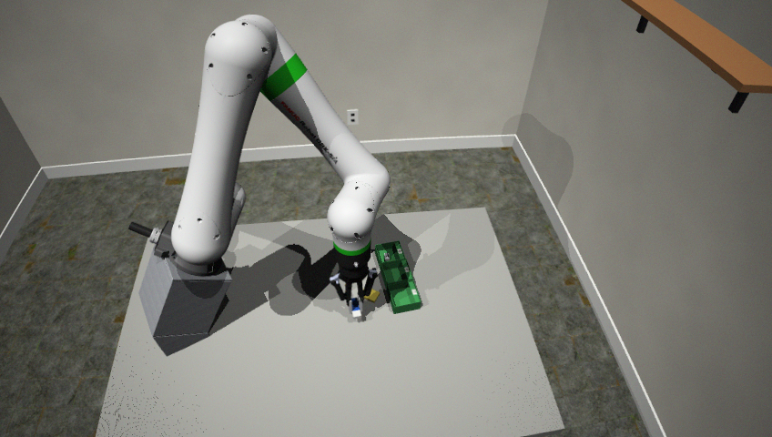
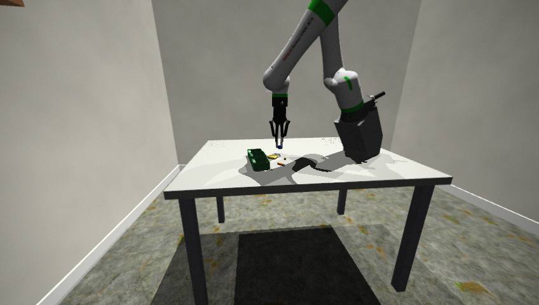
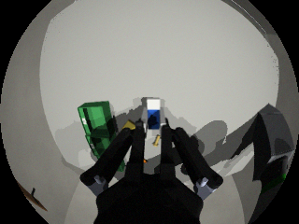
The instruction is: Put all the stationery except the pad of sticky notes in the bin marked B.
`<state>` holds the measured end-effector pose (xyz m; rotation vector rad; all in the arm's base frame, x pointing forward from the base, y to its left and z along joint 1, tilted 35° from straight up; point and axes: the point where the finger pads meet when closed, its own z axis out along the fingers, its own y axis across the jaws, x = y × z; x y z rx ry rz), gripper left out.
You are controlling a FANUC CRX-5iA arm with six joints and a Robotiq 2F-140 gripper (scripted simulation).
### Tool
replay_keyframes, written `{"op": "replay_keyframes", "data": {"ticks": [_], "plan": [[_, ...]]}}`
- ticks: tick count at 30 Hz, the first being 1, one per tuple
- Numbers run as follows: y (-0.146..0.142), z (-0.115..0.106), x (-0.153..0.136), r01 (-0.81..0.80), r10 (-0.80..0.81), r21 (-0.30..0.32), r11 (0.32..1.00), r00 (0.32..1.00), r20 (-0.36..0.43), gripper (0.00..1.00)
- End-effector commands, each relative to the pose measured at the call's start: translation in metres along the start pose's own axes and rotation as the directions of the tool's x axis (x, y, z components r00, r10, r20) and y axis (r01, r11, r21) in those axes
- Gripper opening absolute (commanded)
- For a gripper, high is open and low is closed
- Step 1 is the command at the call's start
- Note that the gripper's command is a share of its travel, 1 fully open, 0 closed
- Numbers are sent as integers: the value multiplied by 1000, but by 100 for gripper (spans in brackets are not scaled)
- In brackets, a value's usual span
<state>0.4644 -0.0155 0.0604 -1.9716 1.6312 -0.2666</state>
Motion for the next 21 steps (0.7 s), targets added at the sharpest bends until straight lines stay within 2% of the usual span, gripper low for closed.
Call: {"op": "replay_keyframes", "data": {"ticks": [1, 3, 18, 21], "plan": [[0, -12, 0, 0, 0, 0, 1000, 1000, 0, 11], [0, -19, 0, 0, 0, 0, 1000, 1000, 0, 11], [0, -19, 0, 0, 0, 0, 1000, 1000, 0, 11], [0, -25, 0, 0, 0, 0, 1000, 1000, 0, 11]]}}
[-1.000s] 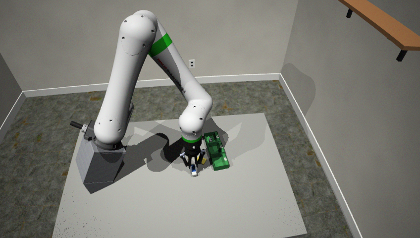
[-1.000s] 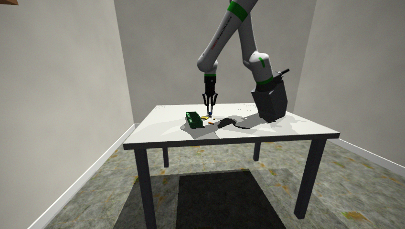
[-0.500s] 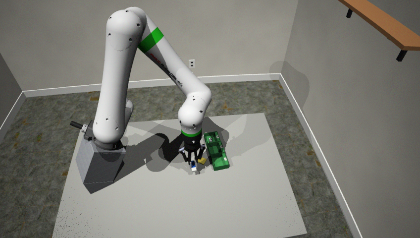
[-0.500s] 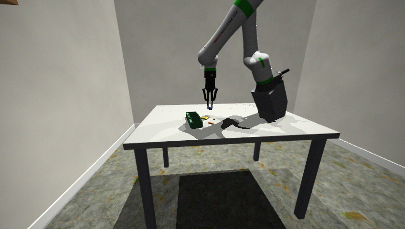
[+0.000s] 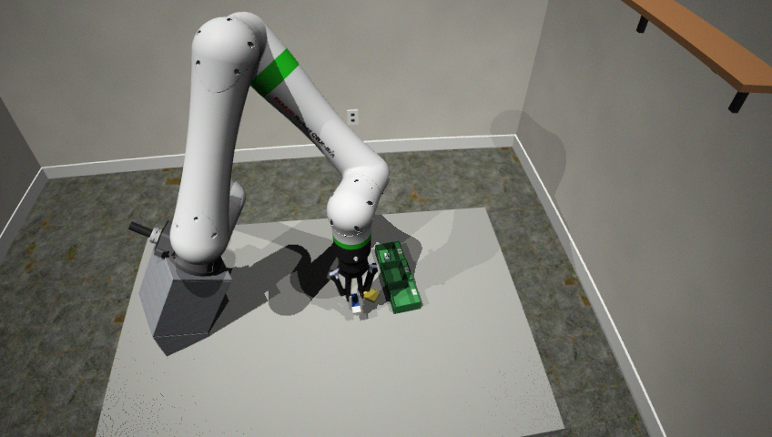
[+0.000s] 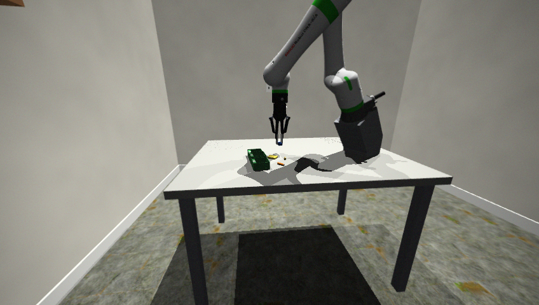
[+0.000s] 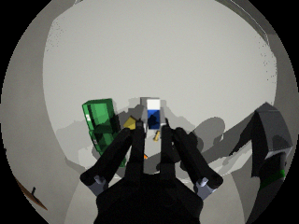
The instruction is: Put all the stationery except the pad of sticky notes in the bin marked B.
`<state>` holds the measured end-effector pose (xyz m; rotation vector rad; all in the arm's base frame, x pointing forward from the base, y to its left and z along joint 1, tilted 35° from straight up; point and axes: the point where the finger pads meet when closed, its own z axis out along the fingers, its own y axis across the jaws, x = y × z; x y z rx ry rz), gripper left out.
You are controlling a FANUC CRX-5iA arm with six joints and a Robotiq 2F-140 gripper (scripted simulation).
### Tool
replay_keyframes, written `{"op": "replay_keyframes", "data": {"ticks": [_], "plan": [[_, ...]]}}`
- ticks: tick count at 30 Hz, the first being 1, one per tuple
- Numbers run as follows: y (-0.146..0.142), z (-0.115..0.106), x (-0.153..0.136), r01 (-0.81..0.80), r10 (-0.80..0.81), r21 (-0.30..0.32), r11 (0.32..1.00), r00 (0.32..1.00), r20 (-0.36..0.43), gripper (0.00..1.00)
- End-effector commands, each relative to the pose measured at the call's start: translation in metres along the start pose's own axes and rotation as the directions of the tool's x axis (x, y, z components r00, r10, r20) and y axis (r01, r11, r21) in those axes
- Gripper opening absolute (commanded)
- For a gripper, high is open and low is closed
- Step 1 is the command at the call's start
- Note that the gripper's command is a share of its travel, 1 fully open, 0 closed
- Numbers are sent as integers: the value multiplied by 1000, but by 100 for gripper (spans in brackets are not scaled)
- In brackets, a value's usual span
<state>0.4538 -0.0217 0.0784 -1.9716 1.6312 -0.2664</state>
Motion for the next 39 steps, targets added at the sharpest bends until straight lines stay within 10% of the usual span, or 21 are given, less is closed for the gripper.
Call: {"op": "replay_keyframes", "data": {"ticks": [1, 39], "plan": [[0, -4, 0, 0, 0, 0, 1000, 1000, 0, 11], [-112, -4, -150, 16, -16, 0, 1000, 1000, 0, 11]]}}
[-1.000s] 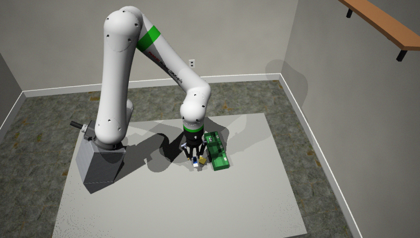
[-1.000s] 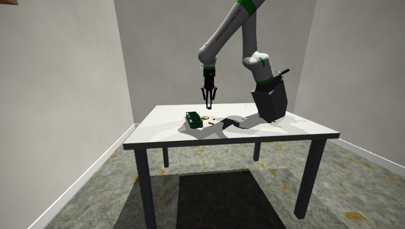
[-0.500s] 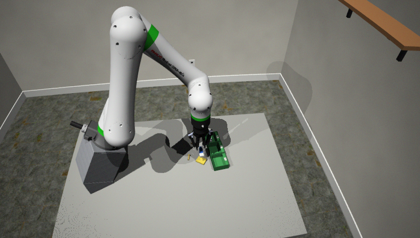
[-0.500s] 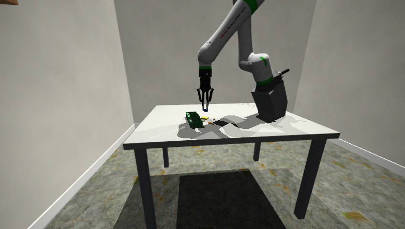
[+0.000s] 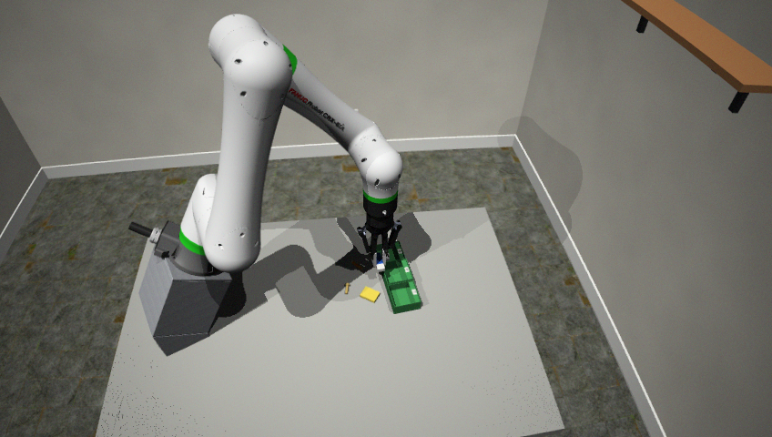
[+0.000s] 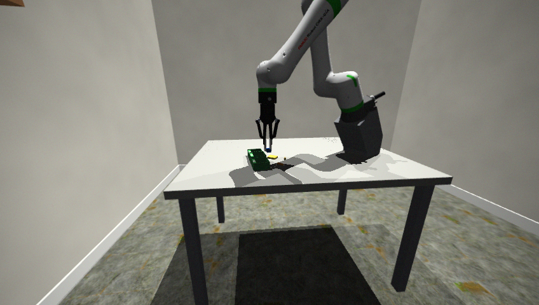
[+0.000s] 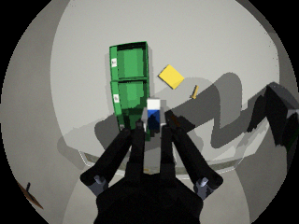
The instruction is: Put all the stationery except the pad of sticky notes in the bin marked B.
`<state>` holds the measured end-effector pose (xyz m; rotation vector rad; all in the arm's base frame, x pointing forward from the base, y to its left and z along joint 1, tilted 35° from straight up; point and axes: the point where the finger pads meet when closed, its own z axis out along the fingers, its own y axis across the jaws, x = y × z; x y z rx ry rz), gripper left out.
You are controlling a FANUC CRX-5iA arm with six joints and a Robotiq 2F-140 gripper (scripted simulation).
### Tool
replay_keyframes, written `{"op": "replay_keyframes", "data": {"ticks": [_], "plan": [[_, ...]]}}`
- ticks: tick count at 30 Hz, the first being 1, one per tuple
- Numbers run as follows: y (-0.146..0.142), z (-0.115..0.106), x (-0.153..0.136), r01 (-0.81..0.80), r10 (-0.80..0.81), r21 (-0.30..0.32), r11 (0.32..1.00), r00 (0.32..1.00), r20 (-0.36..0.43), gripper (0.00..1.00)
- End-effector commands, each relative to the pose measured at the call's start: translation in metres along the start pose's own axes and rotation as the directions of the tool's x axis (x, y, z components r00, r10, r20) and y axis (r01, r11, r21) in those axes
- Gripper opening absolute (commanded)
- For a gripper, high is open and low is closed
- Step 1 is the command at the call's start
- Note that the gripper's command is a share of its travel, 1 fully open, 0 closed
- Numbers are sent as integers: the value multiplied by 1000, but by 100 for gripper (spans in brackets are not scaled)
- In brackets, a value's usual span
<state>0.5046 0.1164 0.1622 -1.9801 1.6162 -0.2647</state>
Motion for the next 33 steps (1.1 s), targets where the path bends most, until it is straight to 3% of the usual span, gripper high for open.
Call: {"op": "replay_keyframes", "data": {"ticks": [1, 12, 33], "plan": [[-15, 0, -19, 5, -5, 0, 1000, 1000, -6, 11], [-47, 1, -60, 5, -5, 0, 1000, 1000, -6, 11], [-46, 9, -60, 5, -5, 0, 1000, 1000, -6, 11]]}}
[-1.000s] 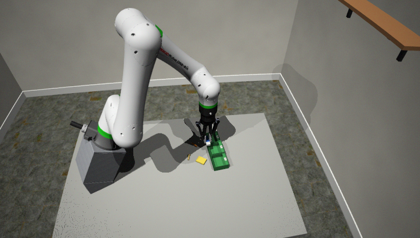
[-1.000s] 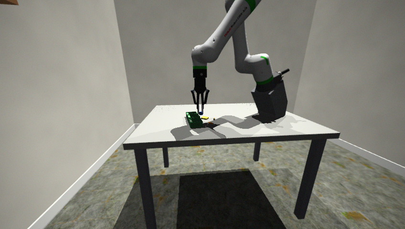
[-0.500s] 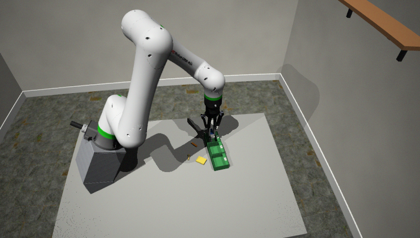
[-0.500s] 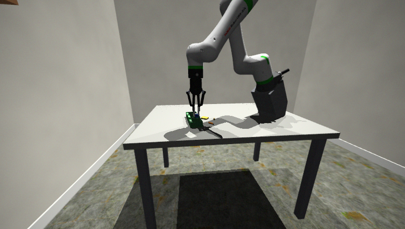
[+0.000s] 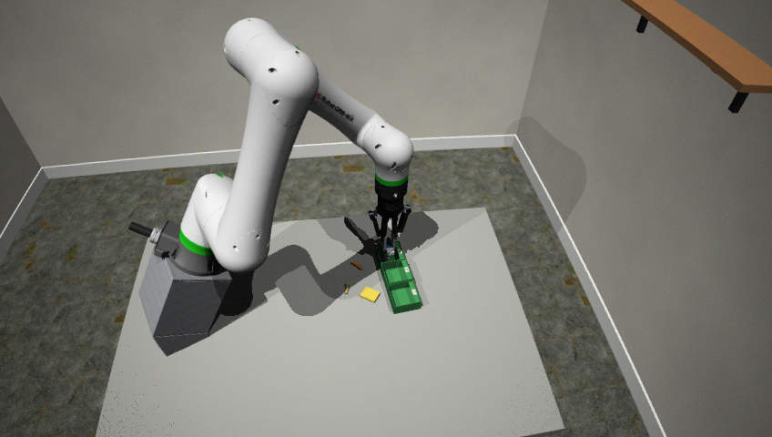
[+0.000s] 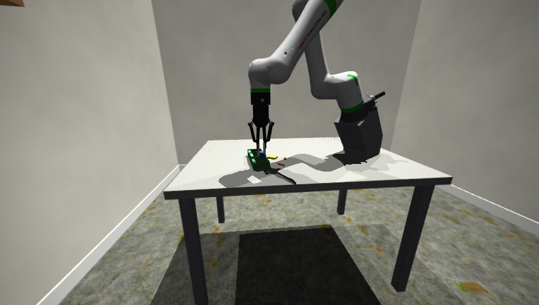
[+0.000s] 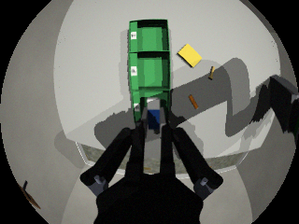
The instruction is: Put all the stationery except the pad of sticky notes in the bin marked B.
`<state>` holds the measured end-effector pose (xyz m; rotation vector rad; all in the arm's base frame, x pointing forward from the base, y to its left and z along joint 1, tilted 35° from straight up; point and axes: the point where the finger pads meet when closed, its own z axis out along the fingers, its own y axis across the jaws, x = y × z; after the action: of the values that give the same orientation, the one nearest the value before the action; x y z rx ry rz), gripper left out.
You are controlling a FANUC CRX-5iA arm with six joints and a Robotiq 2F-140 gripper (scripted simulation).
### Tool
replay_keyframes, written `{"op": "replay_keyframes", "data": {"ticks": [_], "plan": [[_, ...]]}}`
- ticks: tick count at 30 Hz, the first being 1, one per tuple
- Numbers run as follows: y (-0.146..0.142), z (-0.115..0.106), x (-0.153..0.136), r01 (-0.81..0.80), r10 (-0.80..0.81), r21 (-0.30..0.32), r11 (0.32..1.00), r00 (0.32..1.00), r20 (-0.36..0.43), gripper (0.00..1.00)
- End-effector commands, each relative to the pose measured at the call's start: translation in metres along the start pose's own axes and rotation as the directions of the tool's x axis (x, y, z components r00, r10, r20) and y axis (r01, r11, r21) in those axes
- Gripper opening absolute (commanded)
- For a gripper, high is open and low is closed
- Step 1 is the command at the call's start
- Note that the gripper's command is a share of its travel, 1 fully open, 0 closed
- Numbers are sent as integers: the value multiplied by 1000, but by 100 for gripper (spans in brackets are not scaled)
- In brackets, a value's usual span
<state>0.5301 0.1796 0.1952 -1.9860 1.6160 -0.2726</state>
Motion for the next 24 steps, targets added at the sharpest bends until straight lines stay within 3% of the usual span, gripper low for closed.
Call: {"op": "replay_keyframes", "data": {"ticks": [1, 18, 24], "plan": [[0, 6, 0, 0, 0, 0, 1000, 1000, 0, 11], [0, 36, 0, 0, 0, 0, 1000, 1000, 0, 11], [0, 37, 1, 0, 0, 0, 1000, 1000, 0, 11]]}}
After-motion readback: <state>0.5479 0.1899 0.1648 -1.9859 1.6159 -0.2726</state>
